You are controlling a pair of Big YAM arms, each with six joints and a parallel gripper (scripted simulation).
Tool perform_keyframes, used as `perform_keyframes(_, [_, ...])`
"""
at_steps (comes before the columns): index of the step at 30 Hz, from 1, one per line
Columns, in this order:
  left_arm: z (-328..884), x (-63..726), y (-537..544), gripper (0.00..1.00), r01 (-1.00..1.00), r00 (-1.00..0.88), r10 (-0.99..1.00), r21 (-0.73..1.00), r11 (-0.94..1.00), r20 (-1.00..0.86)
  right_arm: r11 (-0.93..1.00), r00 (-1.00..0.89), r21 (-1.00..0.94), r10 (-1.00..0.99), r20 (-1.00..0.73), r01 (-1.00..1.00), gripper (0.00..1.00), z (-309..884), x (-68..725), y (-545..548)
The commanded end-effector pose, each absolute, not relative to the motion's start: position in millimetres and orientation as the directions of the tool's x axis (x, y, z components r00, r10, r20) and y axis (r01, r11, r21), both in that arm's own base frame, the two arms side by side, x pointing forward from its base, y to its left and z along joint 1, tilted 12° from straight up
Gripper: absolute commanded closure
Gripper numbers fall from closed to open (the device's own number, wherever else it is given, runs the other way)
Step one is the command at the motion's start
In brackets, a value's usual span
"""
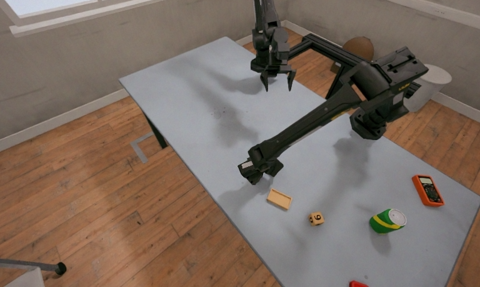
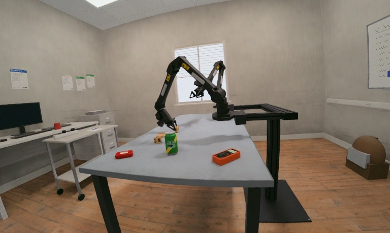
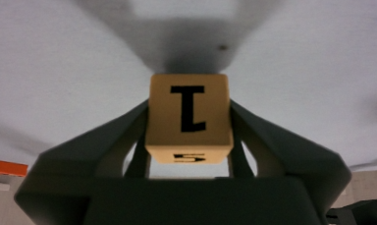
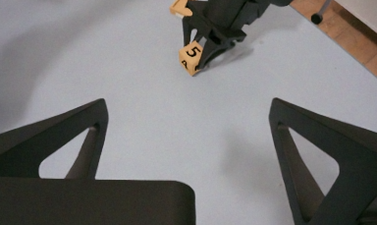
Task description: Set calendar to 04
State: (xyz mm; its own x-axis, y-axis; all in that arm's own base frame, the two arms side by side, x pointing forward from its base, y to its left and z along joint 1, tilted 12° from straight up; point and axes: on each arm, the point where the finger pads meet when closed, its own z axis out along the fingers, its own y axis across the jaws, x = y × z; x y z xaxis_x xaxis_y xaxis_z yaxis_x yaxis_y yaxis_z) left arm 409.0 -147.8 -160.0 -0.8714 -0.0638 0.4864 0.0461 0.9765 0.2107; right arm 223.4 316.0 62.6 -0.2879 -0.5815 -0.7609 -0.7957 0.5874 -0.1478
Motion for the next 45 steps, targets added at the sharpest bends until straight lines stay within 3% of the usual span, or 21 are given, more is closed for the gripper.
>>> perform_keyframes(1, [-159, 418, -147, 0.65, 0.043, -0.883, -0.057, 0.201, 0.979, 0.466, 0.595, -0.291, -0.145, -0.573, -0.766, -0.791, 0.00, 66, 228, 320])
perform_keyframes(31, [-166, 409, -146, 0.65, 0.045, -0.880, -0.059, 0.205, 0.978, 0.472, 0.595, -0.291, -0.145, -0.573, -0.766, -0.791, 0.00, 66, 228, 320])
perform_keyframes(32, [-166, 409, -146, 0.53, 0.045, -0.880, -0.059, 0.205, 0.978, 0.472, 0.595, -0.291, -0.145, -0.573, -0.766, -0.791, 0.00, 66, 228, 320])
perform_keyframes(34, [-166, 409, -146, 0.53, 0.045, -0.880, -0.059, 0.205, 0.978, 0.472, 0.595, -0.291, -0.145, -0.573, -0.766, -0.791, 0.00, 66, 228, 320])
perform_keyframes(35, [-166, 409, -146, 0.49, 0.045, -0.880, -0.059, 0.205, 0.978, 0.472, 0.595, -0.291, -0.145, -0.573, -0.766, -0.791, 0.00, 66, 228, 320])
perform_keyframes(36, [-156, 426, -147, 0.37, 0.036, -0.900, -0.050, 0.189, 0.981, 0.434, 0.595, -0.291, -0.145, -0.573, -0.766, -0.791, 0.00, 66, 228, 320])
perform_keyframes(45, [-140, 435, -150, 0.36, 0.035, -0.904, -0.048, 0.186, 0.982, 0.424, 0.595, -0.291, -0.145, -0.573, -0.766, -0.791, 0.00, 66, 228, 320])
